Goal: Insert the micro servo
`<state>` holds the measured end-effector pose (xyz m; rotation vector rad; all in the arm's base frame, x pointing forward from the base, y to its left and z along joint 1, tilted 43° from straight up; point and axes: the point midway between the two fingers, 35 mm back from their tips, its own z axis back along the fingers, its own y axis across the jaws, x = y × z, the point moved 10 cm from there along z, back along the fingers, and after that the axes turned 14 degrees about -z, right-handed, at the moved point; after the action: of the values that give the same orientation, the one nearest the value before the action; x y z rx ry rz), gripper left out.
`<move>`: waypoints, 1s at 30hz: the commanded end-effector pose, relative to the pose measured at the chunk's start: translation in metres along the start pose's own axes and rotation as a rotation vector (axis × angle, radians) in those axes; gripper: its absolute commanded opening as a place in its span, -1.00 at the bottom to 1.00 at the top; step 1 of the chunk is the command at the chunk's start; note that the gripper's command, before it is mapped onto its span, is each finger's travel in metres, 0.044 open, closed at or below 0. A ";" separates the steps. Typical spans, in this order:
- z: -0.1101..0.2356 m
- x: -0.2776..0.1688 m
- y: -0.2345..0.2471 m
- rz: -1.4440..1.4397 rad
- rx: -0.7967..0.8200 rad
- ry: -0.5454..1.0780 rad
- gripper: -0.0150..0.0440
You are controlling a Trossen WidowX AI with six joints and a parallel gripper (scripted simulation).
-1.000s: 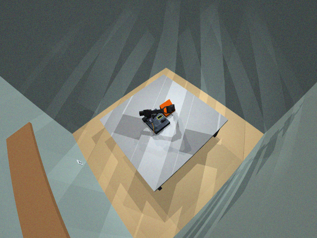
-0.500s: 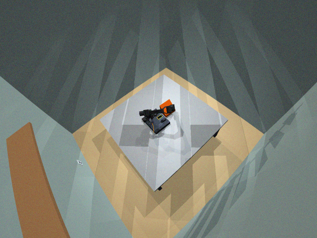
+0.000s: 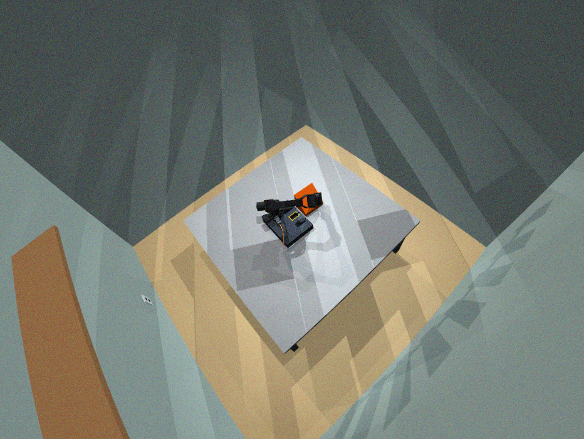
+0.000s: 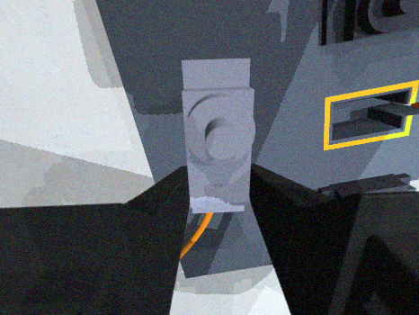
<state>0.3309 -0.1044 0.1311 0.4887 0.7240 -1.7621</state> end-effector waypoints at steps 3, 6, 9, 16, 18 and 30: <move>0.005 -0.002 -0.002 0.007 0.010 -0.005 -0.49; 0.005 -0.002 -0.003 0.007 0.010 -0.005 -0.49; 0.005 -0.001 -0.004 0.007 0.010 -0.005 -0.49; 0.005 0.009 -0.023 0.006 0.009 -0.006 -0.49; 0.005 0.012 -0.030 0.006 0.009 -0.006 -0.49; 0.004 0.002 -0.037 0.062 0.008 -0.006 -0.49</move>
<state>0.2970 -0.1011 0.1379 0.4884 0.7108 -1.7384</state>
